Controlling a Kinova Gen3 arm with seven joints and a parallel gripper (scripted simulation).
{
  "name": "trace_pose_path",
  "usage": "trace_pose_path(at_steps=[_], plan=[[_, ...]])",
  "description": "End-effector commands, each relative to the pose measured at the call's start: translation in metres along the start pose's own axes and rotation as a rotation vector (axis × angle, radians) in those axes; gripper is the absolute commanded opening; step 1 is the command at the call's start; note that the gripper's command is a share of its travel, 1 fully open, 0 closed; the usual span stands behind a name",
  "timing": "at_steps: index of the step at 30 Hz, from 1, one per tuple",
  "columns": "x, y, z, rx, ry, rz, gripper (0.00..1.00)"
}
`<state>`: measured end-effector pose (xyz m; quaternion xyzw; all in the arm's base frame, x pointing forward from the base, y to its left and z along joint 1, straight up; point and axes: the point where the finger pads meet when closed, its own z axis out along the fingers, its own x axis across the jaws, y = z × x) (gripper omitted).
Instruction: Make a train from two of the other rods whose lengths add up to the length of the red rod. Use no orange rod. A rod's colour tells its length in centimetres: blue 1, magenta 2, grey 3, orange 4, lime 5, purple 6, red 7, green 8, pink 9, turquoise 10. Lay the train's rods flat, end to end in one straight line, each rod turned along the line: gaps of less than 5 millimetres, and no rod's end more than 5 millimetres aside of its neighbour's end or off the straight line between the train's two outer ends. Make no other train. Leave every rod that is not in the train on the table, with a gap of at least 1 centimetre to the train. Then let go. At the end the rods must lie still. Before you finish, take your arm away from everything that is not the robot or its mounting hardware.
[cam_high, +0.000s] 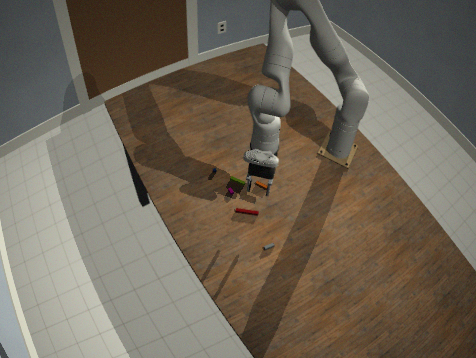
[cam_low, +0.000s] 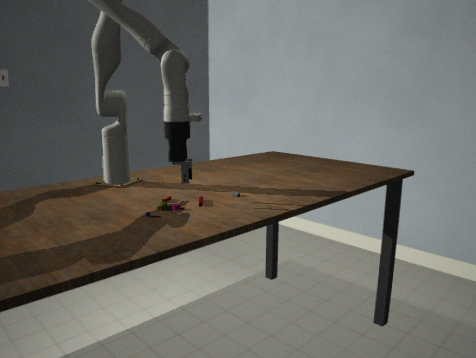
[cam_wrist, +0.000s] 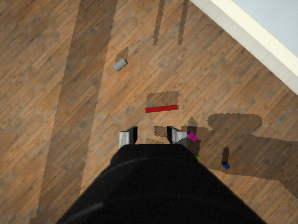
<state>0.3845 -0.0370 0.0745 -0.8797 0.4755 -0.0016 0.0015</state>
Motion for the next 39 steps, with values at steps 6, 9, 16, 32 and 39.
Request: trace_pose_path(at_steps=[6,9,16,32,39], plan=[[0.005,-0.001,-0.001,-0.005,0.003,-0.058,1.0],[0.008,-0.001,-0.001,-0.005,0.003,-0.103,1.0],[0.022,-0.001,-0.002,-0.006,0.002,-0.236,1.0],[0.07,0.01,-0.006,-0.007,0.002,-0.628,1.0],[0.086,0.016,-0.008,-0.006,0.002,-0.723,1.0]])
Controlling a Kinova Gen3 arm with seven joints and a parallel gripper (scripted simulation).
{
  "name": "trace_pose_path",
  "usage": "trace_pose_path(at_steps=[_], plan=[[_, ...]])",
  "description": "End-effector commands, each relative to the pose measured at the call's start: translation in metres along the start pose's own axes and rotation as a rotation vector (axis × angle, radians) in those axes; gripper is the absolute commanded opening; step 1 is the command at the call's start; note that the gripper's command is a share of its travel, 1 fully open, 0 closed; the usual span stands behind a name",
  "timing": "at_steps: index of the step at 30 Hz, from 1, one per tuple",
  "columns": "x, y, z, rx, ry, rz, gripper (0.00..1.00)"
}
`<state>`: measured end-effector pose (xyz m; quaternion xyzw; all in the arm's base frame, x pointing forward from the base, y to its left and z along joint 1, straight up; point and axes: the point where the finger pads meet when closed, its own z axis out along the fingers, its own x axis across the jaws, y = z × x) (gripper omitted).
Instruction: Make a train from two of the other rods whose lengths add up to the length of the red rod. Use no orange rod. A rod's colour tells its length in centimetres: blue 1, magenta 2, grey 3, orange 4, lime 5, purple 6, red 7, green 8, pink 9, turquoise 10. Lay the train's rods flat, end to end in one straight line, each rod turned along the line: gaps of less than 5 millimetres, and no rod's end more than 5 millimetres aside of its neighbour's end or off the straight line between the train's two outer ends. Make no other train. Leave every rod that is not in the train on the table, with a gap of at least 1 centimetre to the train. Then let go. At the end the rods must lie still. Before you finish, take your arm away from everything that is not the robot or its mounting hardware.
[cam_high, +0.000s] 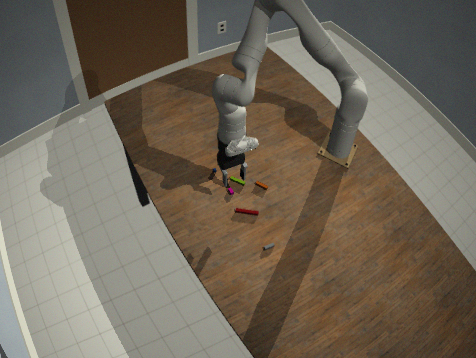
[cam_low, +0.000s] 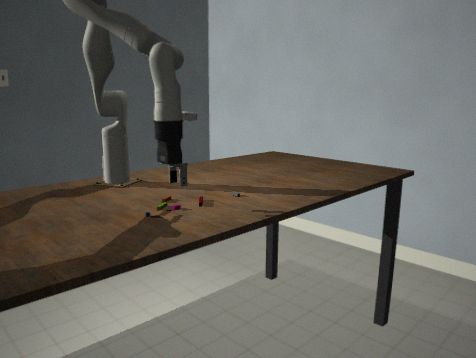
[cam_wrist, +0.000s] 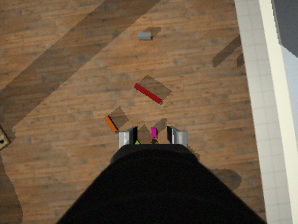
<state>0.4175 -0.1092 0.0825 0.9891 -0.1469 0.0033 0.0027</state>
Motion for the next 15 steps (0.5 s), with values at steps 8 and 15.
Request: trace_pose_path(at_steps=[8,15], plan=[[0.0053,0.0116,0.0001,0.001,-0.004,-0.054,1.0],[0.0053,0.0117,0.0001,0.001,-0.004,-0.055,0.54]])
